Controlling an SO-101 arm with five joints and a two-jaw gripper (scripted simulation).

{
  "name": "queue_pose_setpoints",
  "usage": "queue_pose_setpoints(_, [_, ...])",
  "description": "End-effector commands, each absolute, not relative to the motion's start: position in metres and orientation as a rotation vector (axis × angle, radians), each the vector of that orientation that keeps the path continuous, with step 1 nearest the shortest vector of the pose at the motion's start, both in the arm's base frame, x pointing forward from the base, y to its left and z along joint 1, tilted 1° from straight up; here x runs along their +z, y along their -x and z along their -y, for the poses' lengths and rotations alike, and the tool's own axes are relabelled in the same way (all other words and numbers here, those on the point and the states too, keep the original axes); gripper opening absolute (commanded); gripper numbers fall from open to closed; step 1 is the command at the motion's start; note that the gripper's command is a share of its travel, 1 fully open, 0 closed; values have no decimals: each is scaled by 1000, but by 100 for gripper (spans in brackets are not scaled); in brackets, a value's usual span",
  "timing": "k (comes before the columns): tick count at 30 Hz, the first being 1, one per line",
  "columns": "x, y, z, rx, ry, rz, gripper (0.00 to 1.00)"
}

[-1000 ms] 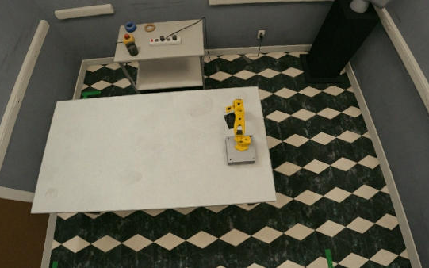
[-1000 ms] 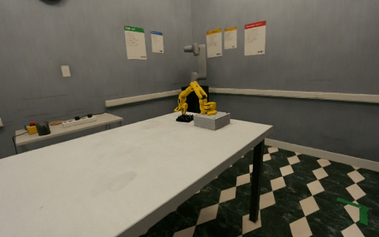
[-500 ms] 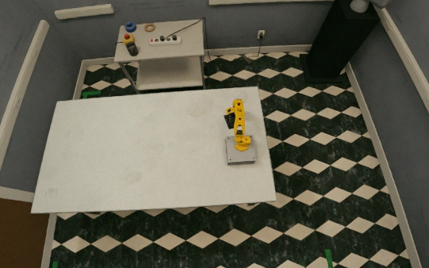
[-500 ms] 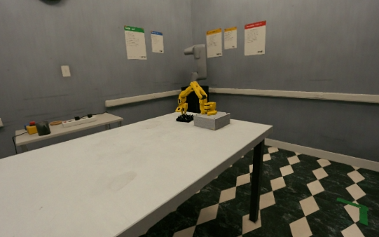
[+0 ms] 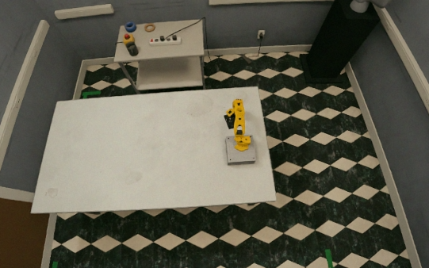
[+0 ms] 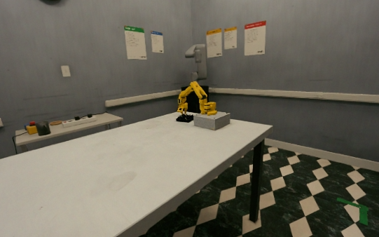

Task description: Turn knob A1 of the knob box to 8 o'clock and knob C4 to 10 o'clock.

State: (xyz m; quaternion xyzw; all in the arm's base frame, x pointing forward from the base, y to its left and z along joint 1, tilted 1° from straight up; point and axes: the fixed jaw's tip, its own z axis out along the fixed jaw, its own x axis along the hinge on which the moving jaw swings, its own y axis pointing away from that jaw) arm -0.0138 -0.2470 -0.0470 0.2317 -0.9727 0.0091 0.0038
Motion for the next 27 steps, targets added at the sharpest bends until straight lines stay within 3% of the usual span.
queue_pose_setpoints(1, [-50, 11, 243, -10, -850, 3026, 1])
queue_pose_setpoints(27, [-50, 13, 245, -9, -1413, 2810, 1])
